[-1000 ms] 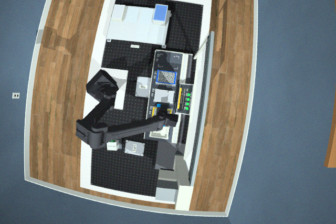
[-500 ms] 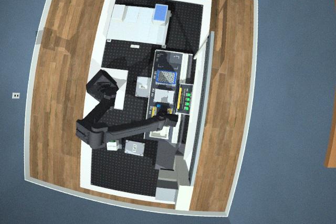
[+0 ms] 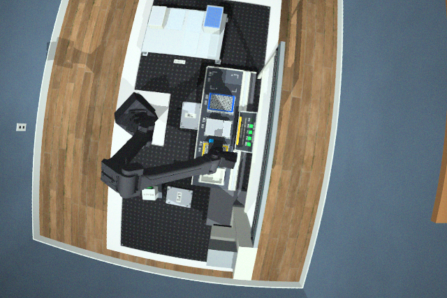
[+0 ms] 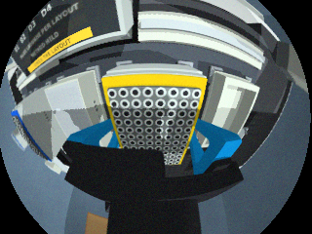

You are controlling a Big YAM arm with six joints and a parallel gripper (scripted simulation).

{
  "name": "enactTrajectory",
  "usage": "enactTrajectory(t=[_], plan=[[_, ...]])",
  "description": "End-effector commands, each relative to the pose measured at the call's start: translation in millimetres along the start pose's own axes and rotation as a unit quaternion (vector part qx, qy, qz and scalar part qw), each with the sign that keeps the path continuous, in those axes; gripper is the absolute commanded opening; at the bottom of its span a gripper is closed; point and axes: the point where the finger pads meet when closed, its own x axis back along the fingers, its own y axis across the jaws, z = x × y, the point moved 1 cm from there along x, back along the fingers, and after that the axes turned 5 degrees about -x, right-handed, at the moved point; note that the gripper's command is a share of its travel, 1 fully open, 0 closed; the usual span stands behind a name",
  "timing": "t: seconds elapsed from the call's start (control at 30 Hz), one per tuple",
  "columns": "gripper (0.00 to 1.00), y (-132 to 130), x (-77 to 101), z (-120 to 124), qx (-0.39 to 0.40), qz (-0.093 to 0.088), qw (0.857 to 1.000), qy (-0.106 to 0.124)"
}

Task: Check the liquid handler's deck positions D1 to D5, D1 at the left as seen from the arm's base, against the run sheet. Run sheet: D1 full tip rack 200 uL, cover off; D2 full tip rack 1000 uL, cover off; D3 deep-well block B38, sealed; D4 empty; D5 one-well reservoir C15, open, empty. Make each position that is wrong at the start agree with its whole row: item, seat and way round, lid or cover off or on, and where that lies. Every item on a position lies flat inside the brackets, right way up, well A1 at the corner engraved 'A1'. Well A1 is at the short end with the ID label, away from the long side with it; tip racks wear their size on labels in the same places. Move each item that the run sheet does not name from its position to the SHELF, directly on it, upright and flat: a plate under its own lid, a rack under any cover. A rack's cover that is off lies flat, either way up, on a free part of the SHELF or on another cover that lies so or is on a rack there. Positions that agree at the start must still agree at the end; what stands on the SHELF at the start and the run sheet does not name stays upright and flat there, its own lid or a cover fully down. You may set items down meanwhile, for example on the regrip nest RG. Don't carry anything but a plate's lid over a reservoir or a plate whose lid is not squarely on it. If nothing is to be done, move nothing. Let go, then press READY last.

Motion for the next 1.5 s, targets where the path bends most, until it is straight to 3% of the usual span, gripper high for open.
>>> enactTrajectory(t=[0.0, 0.43, 0.57, 1.47], plan=[[0.00, -3.8, 8.0, -14.3, -0.006, -0.001, 1.000, -0.019], [0.00, -3.8, 8.0, -14.3, -0.006, -0.001, 1.000, -0.019], [0.00, -4.0, 27.1, -25.1, -0.012, -0.004, 0.999, -0.033], [0.00, -5.5, 67.7, -24.3, -0.013, -0.003, 0.999, -0.035]])
